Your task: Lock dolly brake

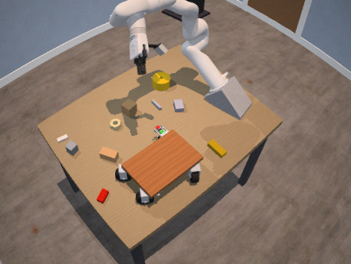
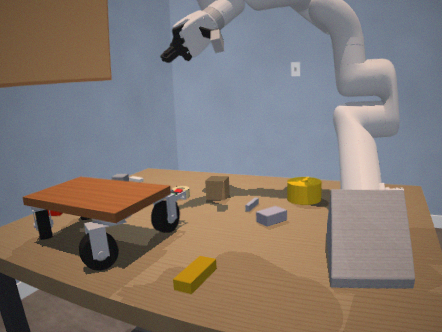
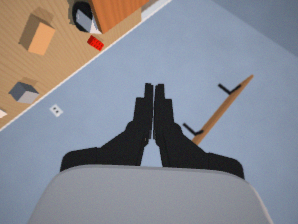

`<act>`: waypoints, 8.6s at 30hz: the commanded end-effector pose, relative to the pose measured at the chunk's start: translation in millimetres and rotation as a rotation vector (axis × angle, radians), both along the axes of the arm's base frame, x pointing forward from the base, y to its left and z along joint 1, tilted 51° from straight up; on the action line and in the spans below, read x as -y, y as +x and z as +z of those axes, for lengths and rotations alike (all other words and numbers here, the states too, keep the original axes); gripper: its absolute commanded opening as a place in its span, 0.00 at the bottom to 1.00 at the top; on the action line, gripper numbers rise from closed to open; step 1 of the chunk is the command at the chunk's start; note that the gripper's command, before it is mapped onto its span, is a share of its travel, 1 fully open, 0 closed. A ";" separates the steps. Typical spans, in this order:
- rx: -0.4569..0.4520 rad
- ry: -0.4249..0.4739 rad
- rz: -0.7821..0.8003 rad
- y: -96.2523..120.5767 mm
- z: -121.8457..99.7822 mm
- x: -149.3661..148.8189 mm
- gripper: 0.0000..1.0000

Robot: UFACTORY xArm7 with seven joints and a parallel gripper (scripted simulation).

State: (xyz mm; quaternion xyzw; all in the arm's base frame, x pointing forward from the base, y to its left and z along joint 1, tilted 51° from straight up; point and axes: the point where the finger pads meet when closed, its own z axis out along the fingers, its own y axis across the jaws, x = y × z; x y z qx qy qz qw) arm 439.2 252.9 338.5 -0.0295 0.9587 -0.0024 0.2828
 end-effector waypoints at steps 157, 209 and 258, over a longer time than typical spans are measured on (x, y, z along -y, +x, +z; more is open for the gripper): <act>-0.328 -0.799 -0.392 5.7 -258.2 208.2 0.00; -0.328 -0.799 -0.392 7.3 -262.7 213.4 0.00; -0.328 -0.799 -0.392 5.7 -254.5 203.5 0.00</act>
